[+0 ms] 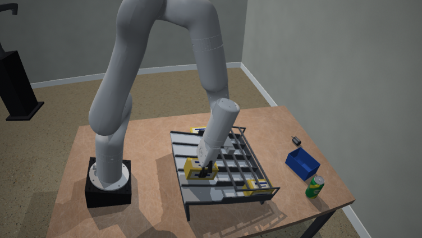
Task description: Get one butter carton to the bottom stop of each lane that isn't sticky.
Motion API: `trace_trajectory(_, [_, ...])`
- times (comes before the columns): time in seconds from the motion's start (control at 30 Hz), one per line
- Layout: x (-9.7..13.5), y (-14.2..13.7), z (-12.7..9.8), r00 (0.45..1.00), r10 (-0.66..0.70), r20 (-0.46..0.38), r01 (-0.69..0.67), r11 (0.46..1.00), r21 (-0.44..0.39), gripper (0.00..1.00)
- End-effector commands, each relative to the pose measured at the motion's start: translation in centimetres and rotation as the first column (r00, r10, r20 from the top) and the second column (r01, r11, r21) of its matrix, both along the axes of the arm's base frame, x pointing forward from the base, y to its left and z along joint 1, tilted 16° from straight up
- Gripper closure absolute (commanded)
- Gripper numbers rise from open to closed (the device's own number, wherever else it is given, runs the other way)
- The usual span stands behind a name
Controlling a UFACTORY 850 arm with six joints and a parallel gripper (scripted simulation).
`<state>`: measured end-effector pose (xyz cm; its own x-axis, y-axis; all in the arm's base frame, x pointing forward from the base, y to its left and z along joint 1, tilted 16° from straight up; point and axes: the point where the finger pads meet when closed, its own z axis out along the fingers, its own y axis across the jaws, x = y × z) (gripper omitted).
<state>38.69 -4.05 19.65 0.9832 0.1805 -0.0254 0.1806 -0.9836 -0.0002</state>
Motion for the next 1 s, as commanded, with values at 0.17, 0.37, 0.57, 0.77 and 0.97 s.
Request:
trace_trajectory(0.17, [0.10, -0.02, 0.06, 1.000, 0.000, 0.001, 0.000, 1.000, 0.000, 1.00])
trace_trajectory(0.37, [0.10, -0.02, 0.06, 1.000, 0.000, 0.001, 0.000, 1.000, 0.000, 1.00])
trace_trajectory(0.57, [0.10, -0.02, 0.06, 1.000, 0.000, 0.001, 0.000, 1.000, 0.000, 1.00])
trace_trajectory(0.77, [0.03, 0.06, -0.21, 1.000, 0.000, 0.001, 0.000, 1.000, 0.000, 1.00])
trace_trajectory(0.97, [0.03, 0.06, -0.21, 1.000, 0.000, 0.001, 0.000, 1.000, 0.000, 1.00])
